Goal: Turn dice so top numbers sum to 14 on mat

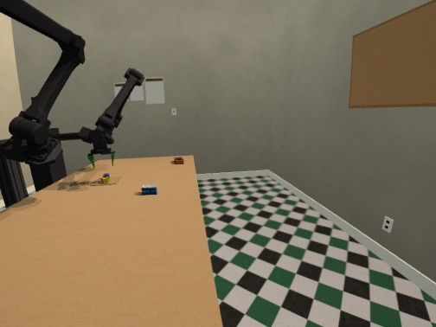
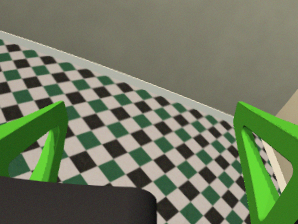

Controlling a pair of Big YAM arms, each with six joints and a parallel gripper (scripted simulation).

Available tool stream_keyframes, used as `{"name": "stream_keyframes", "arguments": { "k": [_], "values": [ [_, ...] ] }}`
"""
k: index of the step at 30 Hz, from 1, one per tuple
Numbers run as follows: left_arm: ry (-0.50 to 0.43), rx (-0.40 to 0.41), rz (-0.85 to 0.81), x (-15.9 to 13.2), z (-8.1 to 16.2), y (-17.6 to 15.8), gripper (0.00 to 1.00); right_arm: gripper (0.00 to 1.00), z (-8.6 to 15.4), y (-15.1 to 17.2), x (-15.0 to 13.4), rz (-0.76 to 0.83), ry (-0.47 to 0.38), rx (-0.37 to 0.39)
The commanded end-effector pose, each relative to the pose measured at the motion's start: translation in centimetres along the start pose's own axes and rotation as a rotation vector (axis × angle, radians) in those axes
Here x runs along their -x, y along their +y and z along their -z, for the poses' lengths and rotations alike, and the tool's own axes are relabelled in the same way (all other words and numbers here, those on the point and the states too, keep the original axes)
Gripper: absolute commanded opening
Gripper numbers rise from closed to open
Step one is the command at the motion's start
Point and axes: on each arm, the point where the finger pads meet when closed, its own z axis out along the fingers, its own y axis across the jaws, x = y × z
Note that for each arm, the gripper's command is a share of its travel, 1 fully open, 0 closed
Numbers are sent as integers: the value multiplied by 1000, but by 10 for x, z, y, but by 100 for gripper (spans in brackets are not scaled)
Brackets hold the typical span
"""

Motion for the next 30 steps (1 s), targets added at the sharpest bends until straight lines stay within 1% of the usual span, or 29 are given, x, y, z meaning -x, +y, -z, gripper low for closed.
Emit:
{"name": "stream_keyframes", "arguments": {
  "k": [1, 4, 7, 13, 15, 24, 27, 30],
  "values": [
    [11, -3, 12, 3, -1, 0, 100, 100, 9, -3, 22, -8, -53, -6],
    [7, -2, 12, 4, 1, 0, 100, 100, 9, -3, 22, -8, -53, -6],
    [-30, 3, 14, 14, 17, 1, 100, 100, 9, -3, 22, -8, -53, -6],
    [-44, -1, 22, 22, 42, 1, 100, 100, 9, -3, 22, -8, -53, -6],
    [-44, -1, 22, 22, 42, 1, 100, 100, 9, -3, 22, -8, -53, -6],
    [-46, -4, 22, 21, 95, 0, 100, 100, 9, -3, 22, -8, -53, -6],
    [-47, -5, 23, 21, 108, 0, 100, 100, 9, -3, 22, -8, -53, -6],
    [-48, -5, 23, 21, 115, 0, 100, 100, 9, -3, 22, -8, -53, -6]
  ]
}}
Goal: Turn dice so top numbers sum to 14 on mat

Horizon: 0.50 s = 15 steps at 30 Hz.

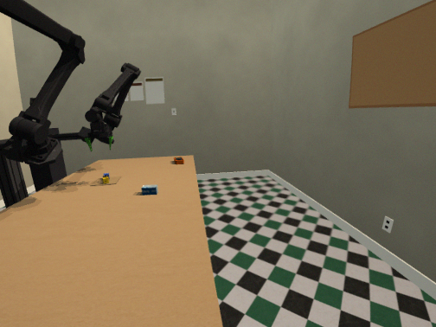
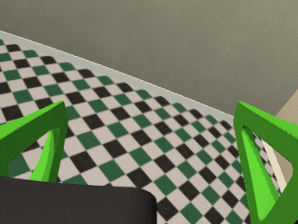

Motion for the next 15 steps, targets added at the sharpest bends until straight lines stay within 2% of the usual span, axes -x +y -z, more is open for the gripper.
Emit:
{"name": "stream_keyframes", "arguments": {
  "k": [1, 2, 3, 15],
  "values": [
    [-33, 1, 35, 18, 21, 1, 100, 100, 9, -3, 22, -8, -53, -6],
    [-33, 1, 35, 18, 21, 1, 100, 100, 9, -3, 22, -8, -53, -6],
    [36, 1, 26, -3, -2, 1, 100, 100, 9, -3, 22, -8, -53, -6],
    [24, 1, 28, 0, 4, 2, 100, 100, 9, -3, 22, -8, -53, -6]
  ]
}}
